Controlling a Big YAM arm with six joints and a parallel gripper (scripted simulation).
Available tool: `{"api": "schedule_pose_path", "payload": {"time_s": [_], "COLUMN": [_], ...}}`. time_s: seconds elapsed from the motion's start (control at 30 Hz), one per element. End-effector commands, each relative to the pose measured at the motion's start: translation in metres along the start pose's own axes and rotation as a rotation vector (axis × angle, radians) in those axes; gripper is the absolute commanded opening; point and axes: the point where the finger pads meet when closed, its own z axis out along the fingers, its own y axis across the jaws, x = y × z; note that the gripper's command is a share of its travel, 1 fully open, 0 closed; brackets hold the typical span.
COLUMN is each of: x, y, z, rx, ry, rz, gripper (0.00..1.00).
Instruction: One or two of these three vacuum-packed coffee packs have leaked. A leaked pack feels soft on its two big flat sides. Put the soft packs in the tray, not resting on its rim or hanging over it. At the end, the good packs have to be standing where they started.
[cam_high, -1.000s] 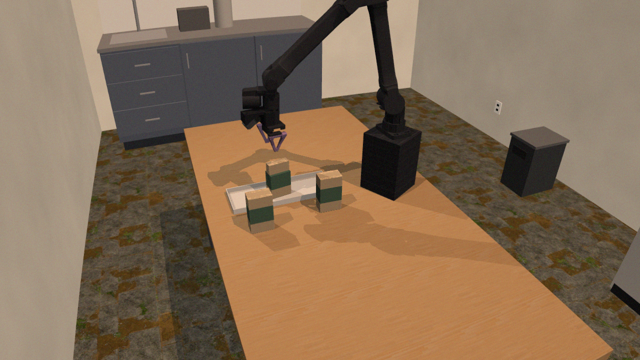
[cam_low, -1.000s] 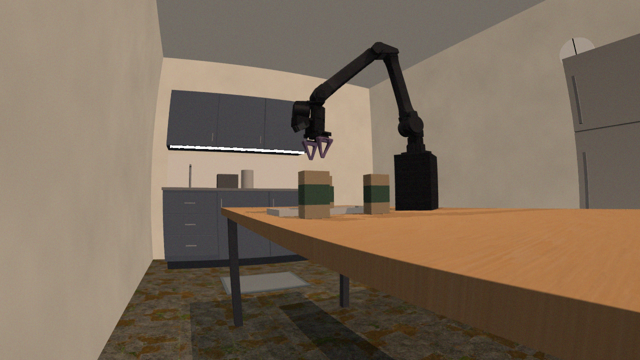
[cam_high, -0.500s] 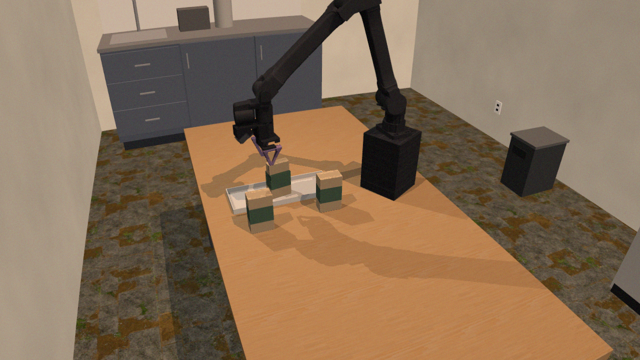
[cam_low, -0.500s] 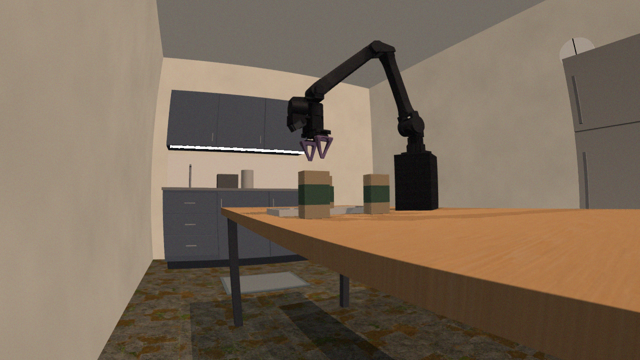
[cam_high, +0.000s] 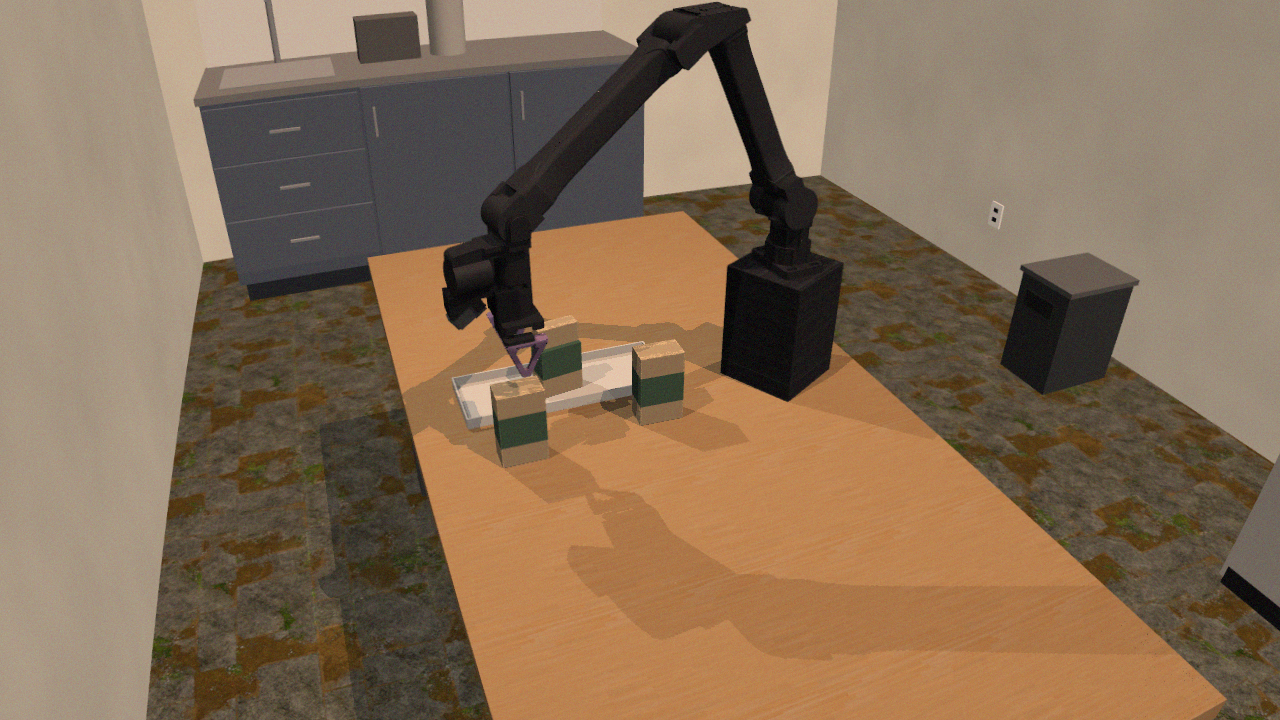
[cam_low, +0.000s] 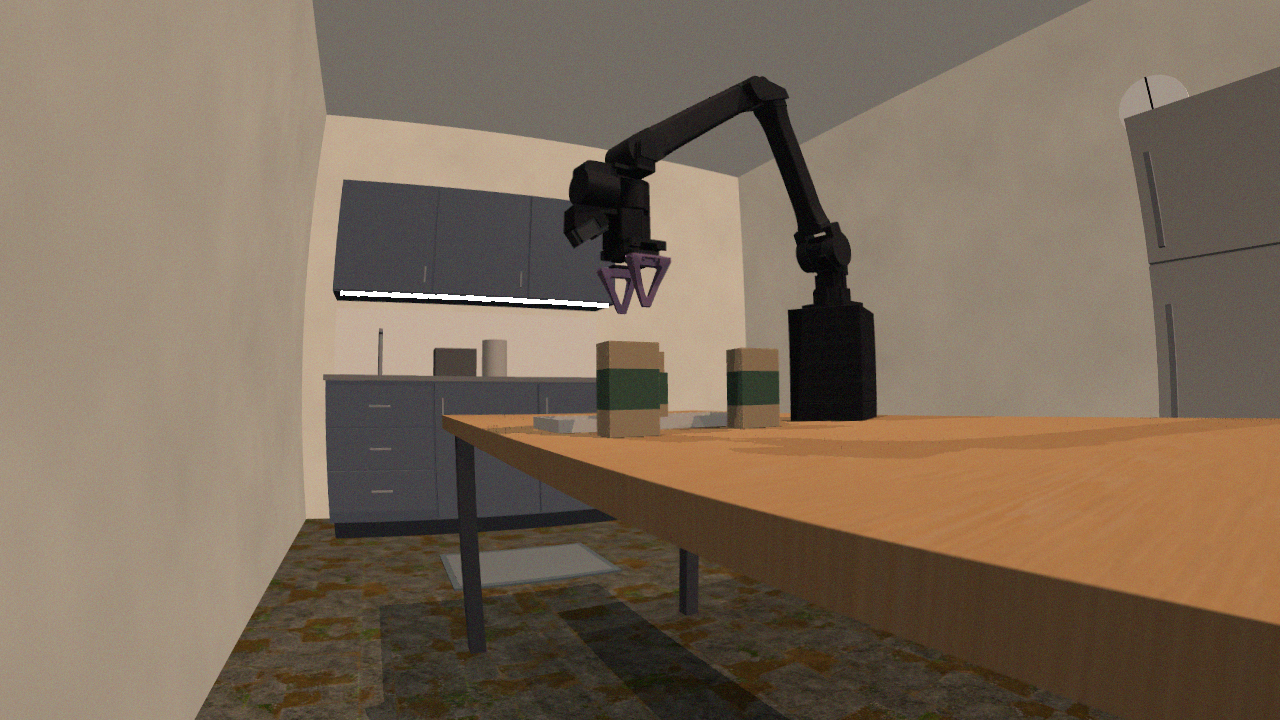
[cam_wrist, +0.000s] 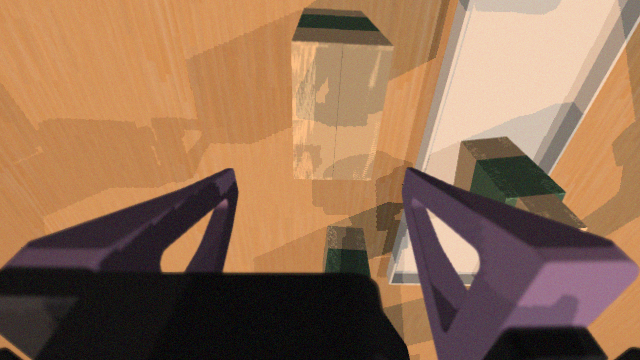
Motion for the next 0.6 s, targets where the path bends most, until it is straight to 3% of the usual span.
{"api": "schedule_pose_path", "payload": {"time_s": [0.0,0.1,0.23,0.37,0.53,0.57], "x": [-0.032,-0.031,-0.008,-0.006,-0.013,-0.02], "y": [-0.013,0.0,-0.003,-0.013,-0.009,-0.008], "z": [-0.029,-0.021,0.016,0.037,0.039,0.016], "rx": [-0.009,-0.009,0.0,0.001,-0.002,-0.007], "ry": [-0.078,-0.073,-0.013,-0.007,-0.021,-0.061], "rz": [0.062,0.039,0.039,0.053,0.047,0.047], "gripper": [0.79,0.79,0.79,0.79,0.79,0.79]}}
